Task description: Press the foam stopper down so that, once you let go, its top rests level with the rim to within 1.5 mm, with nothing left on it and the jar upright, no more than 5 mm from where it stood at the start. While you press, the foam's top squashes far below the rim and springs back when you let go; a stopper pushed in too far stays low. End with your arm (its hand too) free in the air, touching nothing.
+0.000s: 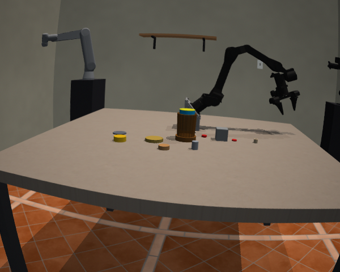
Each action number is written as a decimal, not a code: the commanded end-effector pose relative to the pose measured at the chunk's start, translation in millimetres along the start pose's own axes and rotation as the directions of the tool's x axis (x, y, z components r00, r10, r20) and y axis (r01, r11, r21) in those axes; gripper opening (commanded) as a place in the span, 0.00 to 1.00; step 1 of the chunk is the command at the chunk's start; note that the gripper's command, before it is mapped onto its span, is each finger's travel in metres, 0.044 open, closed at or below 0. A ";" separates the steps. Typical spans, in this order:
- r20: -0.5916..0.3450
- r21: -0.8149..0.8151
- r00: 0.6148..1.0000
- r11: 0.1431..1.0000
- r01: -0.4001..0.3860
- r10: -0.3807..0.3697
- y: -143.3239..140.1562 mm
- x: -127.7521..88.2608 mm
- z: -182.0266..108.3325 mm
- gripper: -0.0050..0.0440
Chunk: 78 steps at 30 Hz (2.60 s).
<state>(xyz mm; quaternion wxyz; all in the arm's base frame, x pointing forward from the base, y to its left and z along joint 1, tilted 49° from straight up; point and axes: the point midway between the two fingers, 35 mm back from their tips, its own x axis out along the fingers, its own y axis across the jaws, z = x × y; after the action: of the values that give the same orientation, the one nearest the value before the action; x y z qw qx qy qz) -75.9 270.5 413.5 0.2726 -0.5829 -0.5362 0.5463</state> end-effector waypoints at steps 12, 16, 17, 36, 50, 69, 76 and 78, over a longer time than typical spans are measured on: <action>0.000 0.000 1.000 1.000 0.000 0.000 0.0 0.0 0.0 0.92; 0.000 0.000 1.000 1.000 0.000 0.000 0.0 0.0 0.0 0.92; 0.000 0.000 1.000 1.000 0.000 0.000 0.0 0.0 0.0 0.92; -0.120 0.690 0.780 0.617 -0.379 0.614 186.8 58.1 -157.7 0.10; 0.143 0.989 0.613 -0.137 -0.057 0.777 364.6 -29.9 -227.2 0.10; 0.288 0.190 0.839 -0.886 0.422 0.462 506.2 -177.5 -176.7 0.10; 0.157 -0.193 0.932 -0.915 0.354 0.327 528.0 -212.2 -148.2 0.10; 0.157 -0.193 0.932 -0.915 0.354 0.327 528.0 -212.2 -148.2 0.10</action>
<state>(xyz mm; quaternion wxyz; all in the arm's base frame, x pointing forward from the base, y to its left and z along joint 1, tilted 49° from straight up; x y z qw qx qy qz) 273.5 -33.6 48.1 -0.6094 -0.1714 -0.6713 -0.3855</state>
